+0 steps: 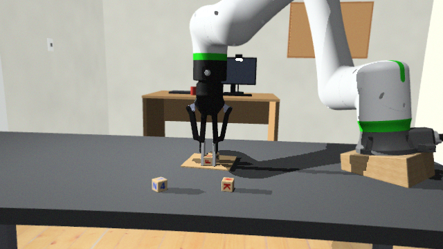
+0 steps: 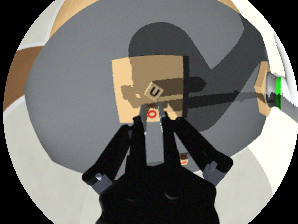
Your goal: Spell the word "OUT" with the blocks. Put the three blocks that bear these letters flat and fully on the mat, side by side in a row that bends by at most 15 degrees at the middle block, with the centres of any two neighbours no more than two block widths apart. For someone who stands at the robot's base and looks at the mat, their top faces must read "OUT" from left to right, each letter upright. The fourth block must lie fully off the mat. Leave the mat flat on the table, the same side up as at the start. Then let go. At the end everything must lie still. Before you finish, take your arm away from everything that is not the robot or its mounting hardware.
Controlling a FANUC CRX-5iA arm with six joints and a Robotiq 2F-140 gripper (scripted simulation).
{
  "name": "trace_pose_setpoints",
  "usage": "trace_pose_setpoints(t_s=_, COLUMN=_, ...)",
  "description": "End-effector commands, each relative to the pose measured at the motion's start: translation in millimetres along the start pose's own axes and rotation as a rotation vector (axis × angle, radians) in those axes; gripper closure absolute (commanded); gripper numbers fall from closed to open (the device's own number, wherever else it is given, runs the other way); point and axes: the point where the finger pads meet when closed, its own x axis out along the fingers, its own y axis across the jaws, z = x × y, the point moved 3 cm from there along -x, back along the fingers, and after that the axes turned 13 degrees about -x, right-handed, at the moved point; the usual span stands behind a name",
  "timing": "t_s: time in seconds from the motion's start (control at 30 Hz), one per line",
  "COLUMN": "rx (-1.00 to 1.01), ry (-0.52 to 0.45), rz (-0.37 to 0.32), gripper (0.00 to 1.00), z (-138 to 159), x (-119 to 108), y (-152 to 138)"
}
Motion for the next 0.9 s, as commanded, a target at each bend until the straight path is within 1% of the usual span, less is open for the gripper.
trace_pose_setpoints(t_s=0.0, rx=0.000, ry=0.000, rz=0.000, gripper=0.87, z=0.0, x=-0.2, y=-0.2)
trace_pose_setpoints(t_s=0.57, rx=0.000, ry=0.000, rz=0.000, gripper=0.87, z=0.0, x=-0.2, y=-0.2)
trace_pose_setpoints(t_s=0.6, rx=0.000, ry=0.000, rz=0.000, gripper=0.85, z=0.0, x=-0.2, y=-0.2)
trace_pose_setpoints(t_s=0.67, rx=0.000, ry=0.000, rz=0.000, gripper=0.85, z=0.0, x=-0.2, y=-0.2)
trace_pose_setpoints(t_s=0.7, rx=0.000, ry=0.000, rz=0.000, gripper=0.82, z=0.0, x=-0.2, y=-0.2)
trace_pose_setpoints(t_s=0.87, rx=0.000, ry=0.000, rz=0.000, gripper=0.80, z=0.0, x=-0.2, y=-0.2)
